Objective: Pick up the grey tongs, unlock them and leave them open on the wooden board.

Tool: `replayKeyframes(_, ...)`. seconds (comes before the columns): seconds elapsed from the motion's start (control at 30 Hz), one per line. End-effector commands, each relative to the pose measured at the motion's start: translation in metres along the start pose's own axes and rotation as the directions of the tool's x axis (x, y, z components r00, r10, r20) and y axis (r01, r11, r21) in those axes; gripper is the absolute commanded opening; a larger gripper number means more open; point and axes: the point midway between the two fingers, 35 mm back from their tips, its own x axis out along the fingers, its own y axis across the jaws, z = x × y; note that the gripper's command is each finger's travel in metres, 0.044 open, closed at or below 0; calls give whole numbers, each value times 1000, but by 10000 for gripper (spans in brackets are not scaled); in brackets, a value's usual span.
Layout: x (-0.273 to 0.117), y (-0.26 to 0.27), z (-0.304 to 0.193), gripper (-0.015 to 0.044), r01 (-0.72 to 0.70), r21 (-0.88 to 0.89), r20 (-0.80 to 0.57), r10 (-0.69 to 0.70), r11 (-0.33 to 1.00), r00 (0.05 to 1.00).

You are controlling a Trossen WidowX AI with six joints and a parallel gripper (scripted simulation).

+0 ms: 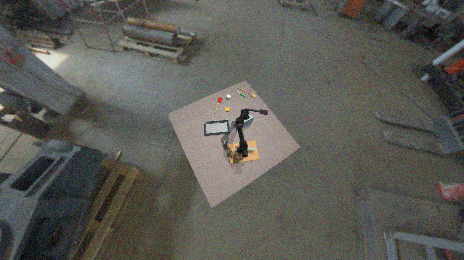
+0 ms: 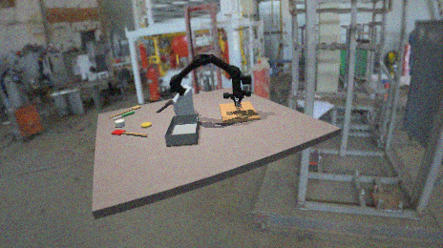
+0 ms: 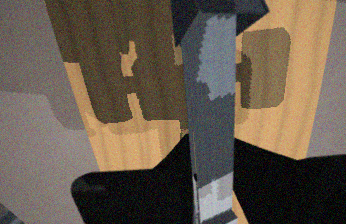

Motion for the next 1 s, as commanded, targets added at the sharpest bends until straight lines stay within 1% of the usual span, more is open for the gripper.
replayKeyframes(0.0,0,0,0,113,0,0,0,0,1000,1000)
replayKeyframes(0.4,0,0,0,427,0,0,0,0,1000,1000)
replayKeyframes(0.43,0,0,0,440,0,0,0,0,1000,1000)
replayKeyframes(0.53,-2,1,2,440,-1,0,1,1,1000,1000)
replayKeyframes(0.63,-16,7,19,440,-11,1,4,11,1000,1000)
replayKeyframes(0.8,-58,14,75,440,-41,4,16,41,999,999)
replayKeyframes(0.97,-102,4,134,440,-58,13,33,58,998,998)
